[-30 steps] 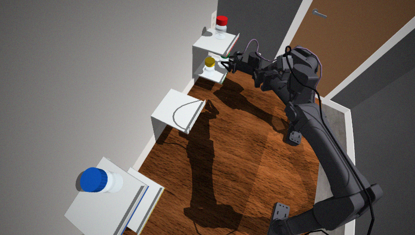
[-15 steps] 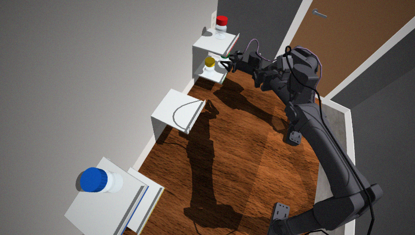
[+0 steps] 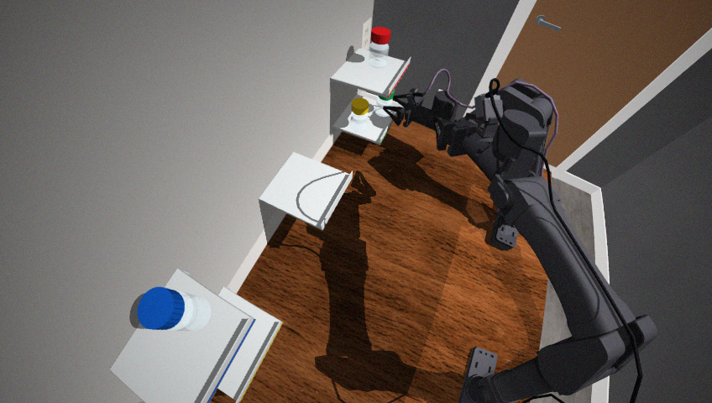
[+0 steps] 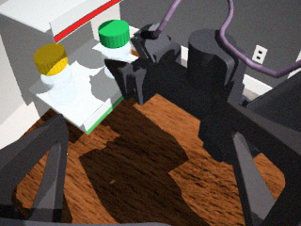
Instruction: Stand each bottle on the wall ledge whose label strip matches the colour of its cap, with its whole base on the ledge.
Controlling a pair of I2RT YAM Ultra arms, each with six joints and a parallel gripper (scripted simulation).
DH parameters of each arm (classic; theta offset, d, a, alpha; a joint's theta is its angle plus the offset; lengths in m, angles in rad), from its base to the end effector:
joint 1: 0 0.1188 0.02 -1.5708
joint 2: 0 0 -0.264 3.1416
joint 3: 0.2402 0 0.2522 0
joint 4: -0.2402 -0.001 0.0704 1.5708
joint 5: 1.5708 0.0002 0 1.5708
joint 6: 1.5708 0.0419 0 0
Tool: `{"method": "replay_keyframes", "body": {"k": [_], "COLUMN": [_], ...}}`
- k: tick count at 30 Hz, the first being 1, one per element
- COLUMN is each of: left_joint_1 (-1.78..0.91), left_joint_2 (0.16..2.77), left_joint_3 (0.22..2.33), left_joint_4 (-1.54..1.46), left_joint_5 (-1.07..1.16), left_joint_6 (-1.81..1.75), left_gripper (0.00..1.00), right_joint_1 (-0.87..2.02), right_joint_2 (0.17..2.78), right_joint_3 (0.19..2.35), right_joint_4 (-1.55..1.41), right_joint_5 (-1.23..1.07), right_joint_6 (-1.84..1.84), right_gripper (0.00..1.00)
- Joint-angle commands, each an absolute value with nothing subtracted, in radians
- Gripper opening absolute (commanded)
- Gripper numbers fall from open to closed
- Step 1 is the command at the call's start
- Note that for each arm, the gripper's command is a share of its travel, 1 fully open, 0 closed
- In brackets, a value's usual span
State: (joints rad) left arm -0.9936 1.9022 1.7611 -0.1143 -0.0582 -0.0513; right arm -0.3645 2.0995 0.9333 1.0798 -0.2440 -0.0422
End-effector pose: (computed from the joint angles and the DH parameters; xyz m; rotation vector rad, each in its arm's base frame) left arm 0.2568 -0.3881 0.3648 0.8155 1.6940 -0.6771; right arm 0.3920 -0.1377 0.1354 0.0814 1.6537 -0.1072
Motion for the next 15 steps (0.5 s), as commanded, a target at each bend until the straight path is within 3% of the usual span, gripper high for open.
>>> {"method": "replay_keyframes", "body": {"k": [1,11,15], "left_joint_1": [-0.989,-0.989,-0.989], "left_joint_2": [1.896,1.896,1.896], "left_joint_3": [1.778,1.778,1.778], "left_joint_4": [-0.113,-0.113,-0.113], "left_joint_5": [-0.067,-0.067,-0.067], "left_joint_6": [-0.056,-0.056,-0.056], "left_gripper": [0.89,0.89,0.89], "right_joint_1": [-0.391,-0.447,-0.445], "right_joint_2": [2.044,1.862,1.849], "right_joint_3": [0.882,0.610,0.596], "right_joint_4": [1.120,1.207,1.193], "right_joint_5": [-0.268,-0.323,-0.323], "right_joint_6": [-0.050,-0.054,-0.039], "right_gripper": [0.72,0.72,0.72]}}
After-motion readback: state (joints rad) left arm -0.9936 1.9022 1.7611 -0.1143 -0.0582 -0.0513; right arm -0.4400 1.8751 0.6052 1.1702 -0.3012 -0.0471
